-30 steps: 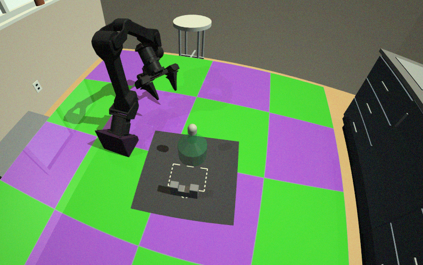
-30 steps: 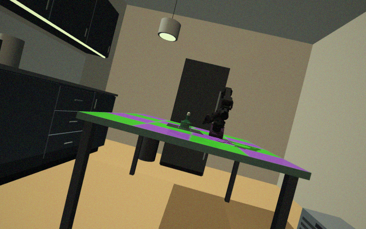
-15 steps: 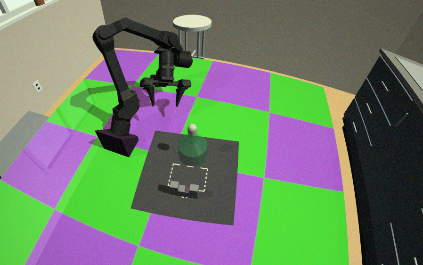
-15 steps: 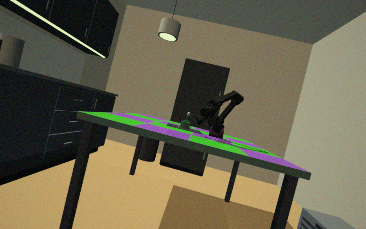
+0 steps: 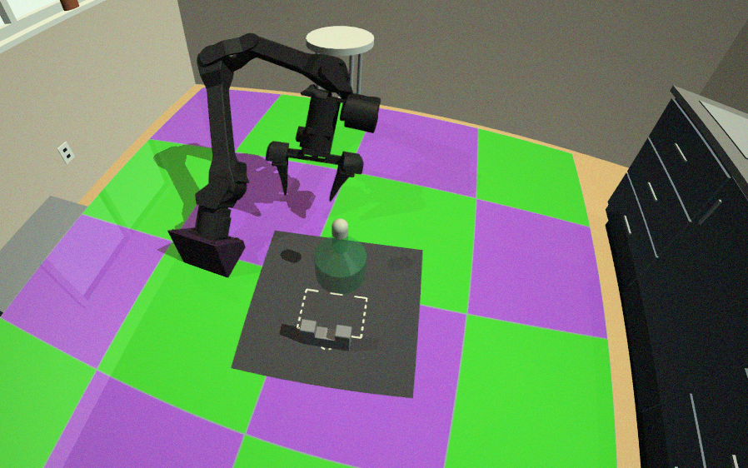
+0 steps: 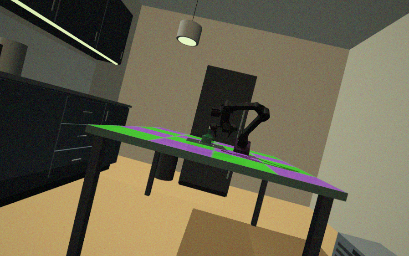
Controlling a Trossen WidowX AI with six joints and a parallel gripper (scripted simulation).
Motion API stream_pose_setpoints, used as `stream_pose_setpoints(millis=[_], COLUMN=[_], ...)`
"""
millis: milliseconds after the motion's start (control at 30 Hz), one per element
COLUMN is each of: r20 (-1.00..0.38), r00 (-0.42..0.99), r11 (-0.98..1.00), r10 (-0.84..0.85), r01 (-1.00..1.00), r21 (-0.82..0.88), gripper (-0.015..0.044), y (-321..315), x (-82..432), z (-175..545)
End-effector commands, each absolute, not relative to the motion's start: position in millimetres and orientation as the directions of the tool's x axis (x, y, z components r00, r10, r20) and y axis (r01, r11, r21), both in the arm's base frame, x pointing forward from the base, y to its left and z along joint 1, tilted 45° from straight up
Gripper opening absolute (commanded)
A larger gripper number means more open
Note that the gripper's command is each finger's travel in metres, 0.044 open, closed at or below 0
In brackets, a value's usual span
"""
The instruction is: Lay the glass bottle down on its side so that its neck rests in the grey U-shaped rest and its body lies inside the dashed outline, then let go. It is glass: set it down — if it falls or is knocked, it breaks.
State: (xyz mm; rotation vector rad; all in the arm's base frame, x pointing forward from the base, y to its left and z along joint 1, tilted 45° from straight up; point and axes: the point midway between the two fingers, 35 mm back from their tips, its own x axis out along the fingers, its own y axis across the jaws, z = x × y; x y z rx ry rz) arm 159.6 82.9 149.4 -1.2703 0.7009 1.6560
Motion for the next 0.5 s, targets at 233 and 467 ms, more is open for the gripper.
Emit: stream_pose_setpoints(millis=[233, 467], r20=[-0.753, -0.598], r00=[0.130, 0.359], r11=[-0.103, 0.119], r10=[0.645, 0.716], r01=[-0.961, -0.908], r21=[-0.255, -0.402], gripper=[0.0440, 0.0440], y=[26, -26], x=[222, 247], z=[157, 166])
